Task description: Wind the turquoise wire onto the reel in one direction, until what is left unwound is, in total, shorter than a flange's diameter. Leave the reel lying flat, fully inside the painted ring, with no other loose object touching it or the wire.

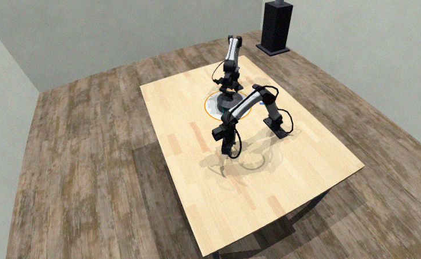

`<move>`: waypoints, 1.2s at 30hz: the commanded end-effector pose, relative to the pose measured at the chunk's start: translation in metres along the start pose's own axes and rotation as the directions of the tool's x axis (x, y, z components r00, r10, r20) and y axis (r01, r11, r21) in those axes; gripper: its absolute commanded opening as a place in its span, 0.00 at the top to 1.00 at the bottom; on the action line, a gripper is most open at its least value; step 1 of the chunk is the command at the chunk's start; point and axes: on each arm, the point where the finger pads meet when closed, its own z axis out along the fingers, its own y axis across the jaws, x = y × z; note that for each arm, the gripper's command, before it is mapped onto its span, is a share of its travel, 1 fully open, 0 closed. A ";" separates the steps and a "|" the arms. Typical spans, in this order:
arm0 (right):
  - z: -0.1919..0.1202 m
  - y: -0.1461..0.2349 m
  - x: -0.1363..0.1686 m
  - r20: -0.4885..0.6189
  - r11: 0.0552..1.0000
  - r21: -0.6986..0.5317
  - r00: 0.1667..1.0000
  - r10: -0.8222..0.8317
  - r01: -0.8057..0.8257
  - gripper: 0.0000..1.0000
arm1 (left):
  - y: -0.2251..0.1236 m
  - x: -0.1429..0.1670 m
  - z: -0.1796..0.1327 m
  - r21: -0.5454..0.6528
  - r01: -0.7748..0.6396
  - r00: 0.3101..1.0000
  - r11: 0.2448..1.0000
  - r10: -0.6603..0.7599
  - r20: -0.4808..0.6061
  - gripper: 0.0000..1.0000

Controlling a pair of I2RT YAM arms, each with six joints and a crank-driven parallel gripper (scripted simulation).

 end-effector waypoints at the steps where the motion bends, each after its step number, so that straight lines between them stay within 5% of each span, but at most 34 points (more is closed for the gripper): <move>1: -0.039 0.006 -0.002 0.009 1.000 -0.023 1.000 0.019 -0.019 0.00 | -0.004 -0.005 0.004 0.015 0.015 1.000 1.000 -0.015 0.002 1.00; 11: -0.047 0.002 -0.006 0.010 1.000 -0.022 1.000 -0.017 0.017 0.00 | 0.001 -0.004 0.007 0.015 0.016 1.000 1.000 -0.016 0.002 1.00; 18: -0.036 0.031 -0.024 0.019 0.890 -0.016 0.890 -0.455 0.456 0.00 | 0.001 -0.004 0.005 0.015 0.016 1.000 1.000 -0.016 0.002 1.00; 23: -0.037 0.040 -0.035 0.023 0.810 -0.001 0.810 -0.586 0.586 0.00 | 0.001 -0.003 0.003 0.015 0.017 1.000 1.000 -0.017 0.001 1.00; 28: -0.040 0.062 -0.045 0.036 0.556 0.005 0.555 -0.831 0.831 0.00 | 0.001 -0.002 0.001 0.015 0.017 1.000 1.000 -0.017 0.002 1.00; 36: -0.039 0.089 -0.062 0.047 0.133 0.015 0.132 -0.990 0.991 0.00 | 0.000 -0.002 -0.002 0.015 0.016 1.000 1.000 -0.016 0.002 1.00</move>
